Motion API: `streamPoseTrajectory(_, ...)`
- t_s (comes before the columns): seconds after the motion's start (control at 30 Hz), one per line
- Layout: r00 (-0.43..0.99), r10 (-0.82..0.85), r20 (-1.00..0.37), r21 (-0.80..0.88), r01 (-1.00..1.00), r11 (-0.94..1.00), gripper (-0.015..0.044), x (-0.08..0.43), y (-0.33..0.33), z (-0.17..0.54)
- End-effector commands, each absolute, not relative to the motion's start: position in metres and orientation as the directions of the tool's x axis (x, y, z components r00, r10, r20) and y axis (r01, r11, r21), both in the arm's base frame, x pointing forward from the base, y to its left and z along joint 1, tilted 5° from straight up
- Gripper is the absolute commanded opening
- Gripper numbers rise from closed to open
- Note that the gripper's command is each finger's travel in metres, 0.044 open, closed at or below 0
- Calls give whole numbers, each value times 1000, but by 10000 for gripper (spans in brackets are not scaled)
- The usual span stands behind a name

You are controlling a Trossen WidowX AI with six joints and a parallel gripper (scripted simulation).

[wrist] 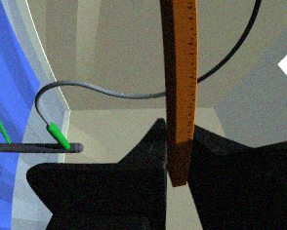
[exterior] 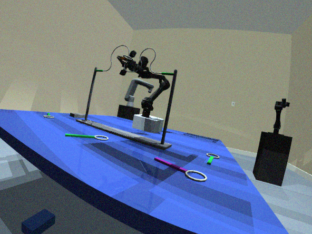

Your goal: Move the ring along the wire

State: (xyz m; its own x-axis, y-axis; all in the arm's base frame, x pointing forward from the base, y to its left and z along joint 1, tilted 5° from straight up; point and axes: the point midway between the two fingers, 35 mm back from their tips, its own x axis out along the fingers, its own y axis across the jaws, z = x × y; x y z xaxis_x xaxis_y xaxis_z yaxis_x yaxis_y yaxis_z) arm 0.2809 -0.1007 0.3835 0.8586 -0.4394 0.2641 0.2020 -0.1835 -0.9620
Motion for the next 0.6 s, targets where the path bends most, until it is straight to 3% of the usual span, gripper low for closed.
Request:
streamPoseTrajectory(0.0,855,-430,289,-951,206,-229,-150,280,-101,385)
streamPoseTrajectory(0.57,845,-392,362,-903,215,-371,-150,281,-102,385)
